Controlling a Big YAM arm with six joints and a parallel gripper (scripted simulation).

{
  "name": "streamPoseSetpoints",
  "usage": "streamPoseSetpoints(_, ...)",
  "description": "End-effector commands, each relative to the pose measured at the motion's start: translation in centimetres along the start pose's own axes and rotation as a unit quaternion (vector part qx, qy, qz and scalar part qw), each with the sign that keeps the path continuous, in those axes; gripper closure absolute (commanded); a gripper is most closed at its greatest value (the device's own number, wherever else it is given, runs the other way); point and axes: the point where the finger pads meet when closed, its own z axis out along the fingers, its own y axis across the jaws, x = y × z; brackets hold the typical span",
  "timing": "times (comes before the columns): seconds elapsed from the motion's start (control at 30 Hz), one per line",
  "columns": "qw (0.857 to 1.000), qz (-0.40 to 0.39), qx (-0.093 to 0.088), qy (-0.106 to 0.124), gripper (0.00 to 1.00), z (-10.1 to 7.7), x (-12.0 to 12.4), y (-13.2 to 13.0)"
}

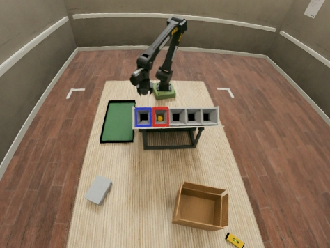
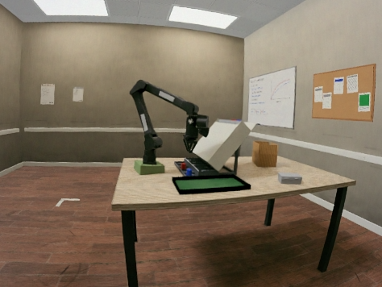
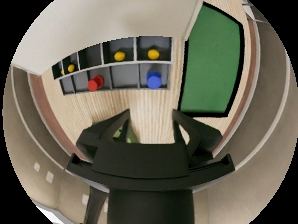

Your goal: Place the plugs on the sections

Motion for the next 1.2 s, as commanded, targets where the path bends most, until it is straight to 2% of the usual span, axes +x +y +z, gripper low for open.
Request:
streamPoseSetpoints(0.0, 1.0, -0.001, 0.008, -0.012, 0.41, -1.8, -1.2, -1.3)
streamPoseSetpoints(0.1, 1.0, -0.001, 0.008, -0.012, 0.41, -1.8, -1.3, -1.4)
streamPoseSetpoints(0.6, 1.0, -0.001, 0.004, -0.006, 0.41, -9.4, -5.5, 10.7)
streamPoseSetpoints(0.67, 1.0, -0.001, 0.004, -0.006, 0.41, -9.4, -5.5, 10.7)
streamPoseSetpoints(1.17, 1.0, 0.0, 0.01, -0.021, 0.41, -12.7, -7.4, 14.8)
